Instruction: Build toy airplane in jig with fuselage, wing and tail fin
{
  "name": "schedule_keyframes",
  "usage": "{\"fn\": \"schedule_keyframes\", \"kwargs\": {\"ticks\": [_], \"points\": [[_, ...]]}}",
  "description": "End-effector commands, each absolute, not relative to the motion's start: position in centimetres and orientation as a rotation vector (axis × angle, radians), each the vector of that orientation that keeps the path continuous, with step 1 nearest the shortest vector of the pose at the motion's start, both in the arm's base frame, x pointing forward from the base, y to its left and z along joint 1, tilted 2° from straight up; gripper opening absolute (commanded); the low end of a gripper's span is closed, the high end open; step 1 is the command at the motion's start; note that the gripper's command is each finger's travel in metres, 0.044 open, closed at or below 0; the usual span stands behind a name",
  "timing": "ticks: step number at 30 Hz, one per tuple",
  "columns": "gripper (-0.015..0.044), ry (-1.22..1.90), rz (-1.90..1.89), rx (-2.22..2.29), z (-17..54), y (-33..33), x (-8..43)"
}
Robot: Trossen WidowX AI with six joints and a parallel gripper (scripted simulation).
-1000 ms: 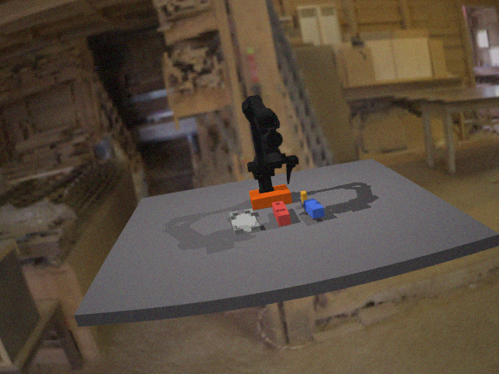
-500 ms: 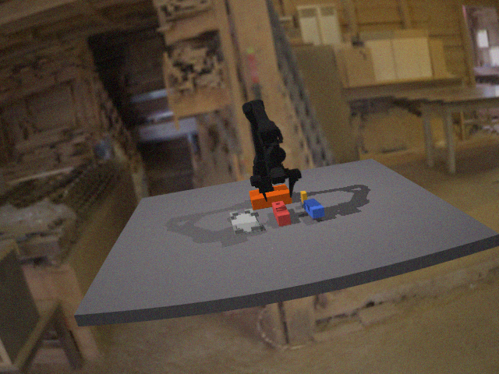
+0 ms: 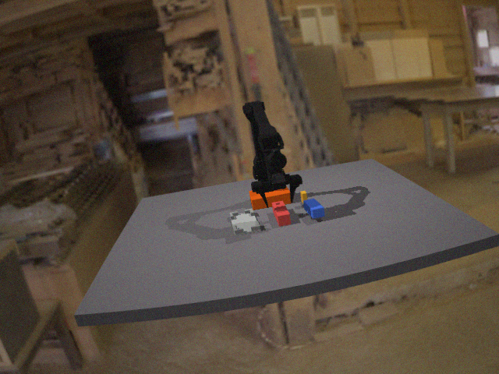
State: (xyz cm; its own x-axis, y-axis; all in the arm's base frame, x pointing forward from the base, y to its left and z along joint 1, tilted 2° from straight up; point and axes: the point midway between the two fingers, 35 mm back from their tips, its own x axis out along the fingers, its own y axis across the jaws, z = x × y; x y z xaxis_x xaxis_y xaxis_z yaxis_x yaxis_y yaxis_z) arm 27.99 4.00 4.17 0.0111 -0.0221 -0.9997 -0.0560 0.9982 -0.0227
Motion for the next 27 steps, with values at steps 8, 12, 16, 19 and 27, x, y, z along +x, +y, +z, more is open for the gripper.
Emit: {"fn": "schedule_keyframes", "kwargs": {"ticks": [8, 12, 16, 19, 27], "points": [[0.0440, 1.571, 0.033, -0.064, 2.0, 4.0, 27.9], [0.0440, 1.571, 0.033, -0.064, 1.4, 4.0, 27.9], [0.0440, 1.572, 0.033, -0.064, 0.7, 4.0, 27.9], [0.0440, 1.572, 0.033, -0.064, 0.3, 4.0, 27.8], [0.0361, 1.572, 0.033, -0.064, -0.3, 3.9, 27.8]]}}
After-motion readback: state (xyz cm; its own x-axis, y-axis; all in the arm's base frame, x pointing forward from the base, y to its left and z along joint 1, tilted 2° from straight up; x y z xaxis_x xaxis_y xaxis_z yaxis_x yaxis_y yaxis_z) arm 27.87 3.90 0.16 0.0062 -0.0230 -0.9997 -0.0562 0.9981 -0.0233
